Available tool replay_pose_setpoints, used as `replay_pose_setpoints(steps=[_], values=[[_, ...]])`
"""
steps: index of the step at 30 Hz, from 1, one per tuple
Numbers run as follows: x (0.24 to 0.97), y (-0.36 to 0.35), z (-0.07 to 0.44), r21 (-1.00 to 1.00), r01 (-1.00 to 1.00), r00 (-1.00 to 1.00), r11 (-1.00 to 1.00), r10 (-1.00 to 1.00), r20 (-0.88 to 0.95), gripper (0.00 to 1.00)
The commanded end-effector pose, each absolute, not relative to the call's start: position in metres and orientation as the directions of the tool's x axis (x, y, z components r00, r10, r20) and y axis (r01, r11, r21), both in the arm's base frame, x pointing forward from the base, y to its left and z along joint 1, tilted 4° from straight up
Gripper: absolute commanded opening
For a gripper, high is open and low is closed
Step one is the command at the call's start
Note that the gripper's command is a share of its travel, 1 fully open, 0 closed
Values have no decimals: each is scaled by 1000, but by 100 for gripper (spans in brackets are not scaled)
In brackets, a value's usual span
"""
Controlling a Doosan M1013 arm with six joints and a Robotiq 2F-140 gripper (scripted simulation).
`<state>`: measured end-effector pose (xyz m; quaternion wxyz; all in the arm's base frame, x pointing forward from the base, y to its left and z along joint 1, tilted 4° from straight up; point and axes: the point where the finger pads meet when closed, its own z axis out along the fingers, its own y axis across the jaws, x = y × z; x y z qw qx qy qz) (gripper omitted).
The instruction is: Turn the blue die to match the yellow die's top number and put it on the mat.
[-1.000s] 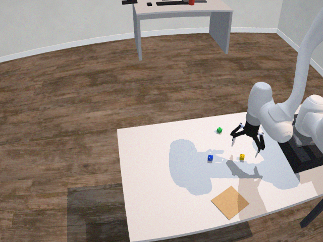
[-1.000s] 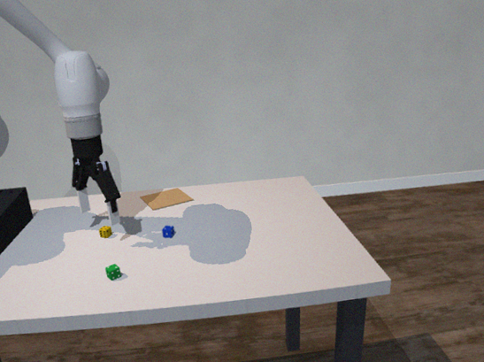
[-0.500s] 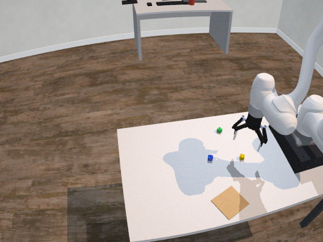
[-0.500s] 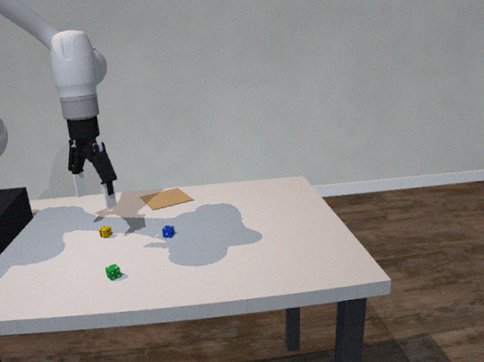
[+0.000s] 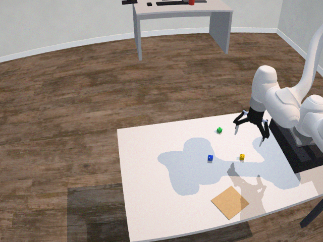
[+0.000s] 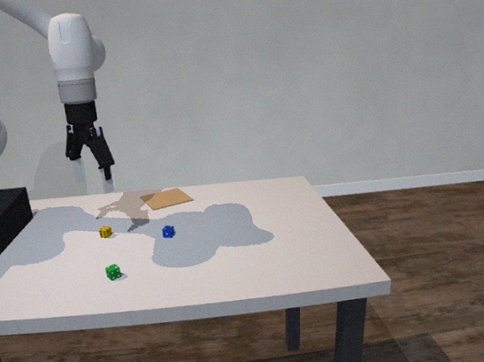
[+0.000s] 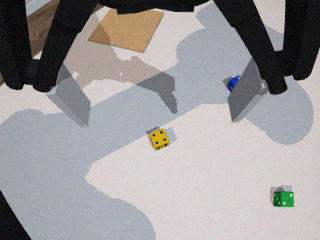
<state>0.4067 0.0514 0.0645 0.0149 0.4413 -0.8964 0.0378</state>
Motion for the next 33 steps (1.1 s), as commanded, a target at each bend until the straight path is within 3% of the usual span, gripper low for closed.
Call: replay_pose_setpoints(steps=[1,6,10,16,33], values=[[408,54,67,-52,-797,-604,602,-795,57,100],[498,54,70,-38,-912,-410,409,-909,67,100],[500,54,69,-38,-914,-405,404,-912,67,100],[582,50,62,-23,-978,-208,206,-975,74,100],[592,49,61,-21,-984,-181,180,-981,74,100]])
